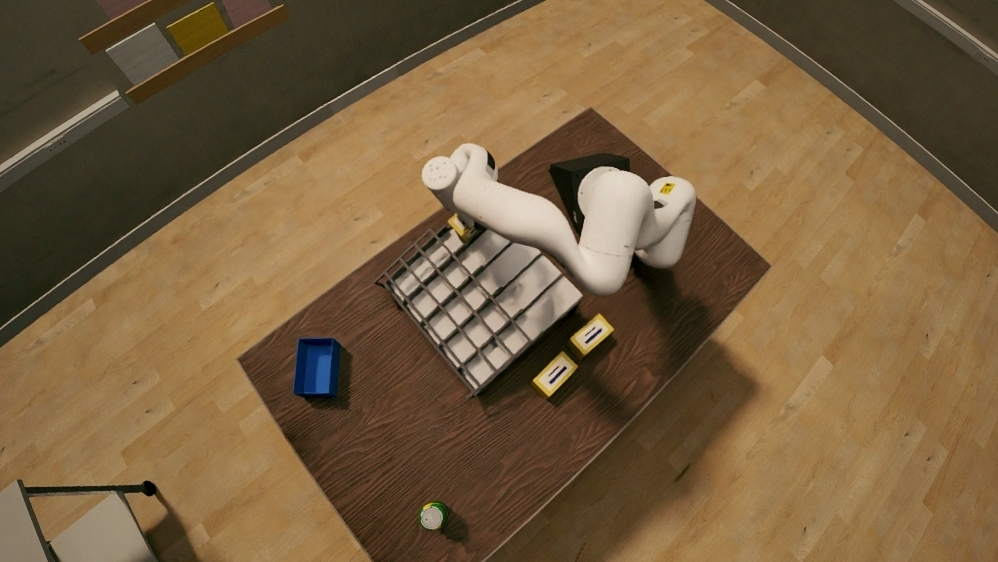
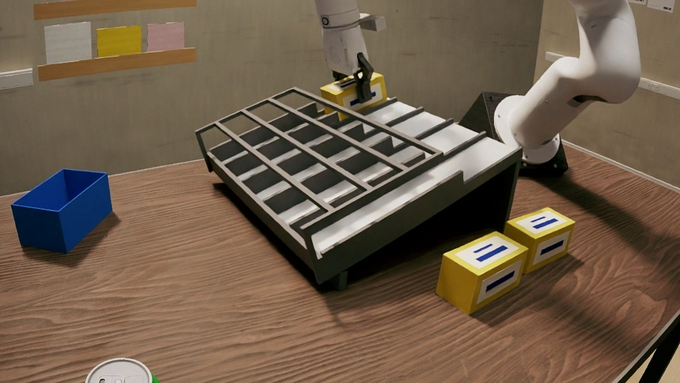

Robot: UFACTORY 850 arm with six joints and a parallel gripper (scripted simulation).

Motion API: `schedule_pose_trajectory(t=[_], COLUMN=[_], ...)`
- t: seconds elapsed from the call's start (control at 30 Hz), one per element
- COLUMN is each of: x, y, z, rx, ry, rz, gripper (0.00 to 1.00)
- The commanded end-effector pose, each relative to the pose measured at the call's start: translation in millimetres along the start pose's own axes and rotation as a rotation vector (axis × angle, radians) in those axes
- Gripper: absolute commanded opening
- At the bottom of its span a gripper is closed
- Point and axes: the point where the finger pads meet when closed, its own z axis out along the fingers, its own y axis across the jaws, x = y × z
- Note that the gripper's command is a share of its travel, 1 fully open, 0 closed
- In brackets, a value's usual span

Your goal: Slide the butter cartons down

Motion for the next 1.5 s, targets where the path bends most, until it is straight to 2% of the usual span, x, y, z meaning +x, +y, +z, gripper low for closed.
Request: schedule_pose_trajectory(t=[0.0,1.47], x=[-0.3,-0.3], y=[-0.4,-0.4], z=[-0.8,-0.8], rx=[0.001,0.001], ry=[-0.001,-0.001], rz=[0.000,0.000], gripper=[0.81,0.84])
